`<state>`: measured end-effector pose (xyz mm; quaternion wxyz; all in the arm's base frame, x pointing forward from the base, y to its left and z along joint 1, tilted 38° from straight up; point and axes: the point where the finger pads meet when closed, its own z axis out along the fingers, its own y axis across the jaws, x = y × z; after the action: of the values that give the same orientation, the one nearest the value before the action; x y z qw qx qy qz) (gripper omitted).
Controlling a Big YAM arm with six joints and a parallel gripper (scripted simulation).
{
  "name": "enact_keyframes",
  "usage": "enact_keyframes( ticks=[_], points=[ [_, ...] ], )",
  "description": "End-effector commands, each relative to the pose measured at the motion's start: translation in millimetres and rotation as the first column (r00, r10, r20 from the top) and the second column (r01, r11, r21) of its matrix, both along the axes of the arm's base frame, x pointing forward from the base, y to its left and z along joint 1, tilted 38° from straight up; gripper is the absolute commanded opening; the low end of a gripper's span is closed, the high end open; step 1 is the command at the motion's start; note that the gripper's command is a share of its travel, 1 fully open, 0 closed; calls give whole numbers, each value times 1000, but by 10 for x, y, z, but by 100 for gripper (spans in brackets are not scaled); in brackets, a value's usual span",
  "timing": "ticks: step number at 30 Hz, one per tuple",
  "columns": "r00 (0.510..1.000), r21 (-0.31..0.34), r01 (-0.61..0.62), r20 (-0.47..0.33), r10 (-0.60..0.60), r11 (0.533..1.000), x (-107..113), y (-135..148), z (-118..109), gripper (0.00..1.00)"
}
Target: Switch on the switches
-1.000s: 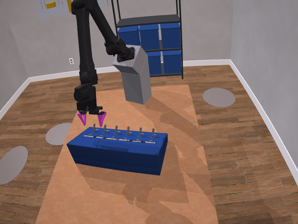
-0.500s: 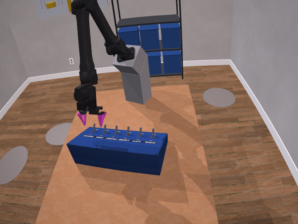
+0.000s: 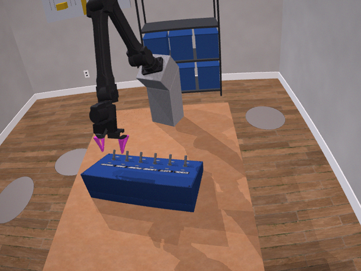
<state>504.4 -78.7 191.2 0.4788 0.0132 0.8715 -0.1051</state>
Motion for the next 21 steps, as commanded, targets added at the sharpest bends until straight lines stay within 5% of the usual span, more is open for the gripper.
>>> enact_keyframes(
  ticks=[1, 21],
  points=[
    [999, -15, 0, 36, 1, 1000, 33, -66, 240, 100],
    [999, -21, 0, 40, 1, 1000, 11, -523, 350, 100]
  ],
)
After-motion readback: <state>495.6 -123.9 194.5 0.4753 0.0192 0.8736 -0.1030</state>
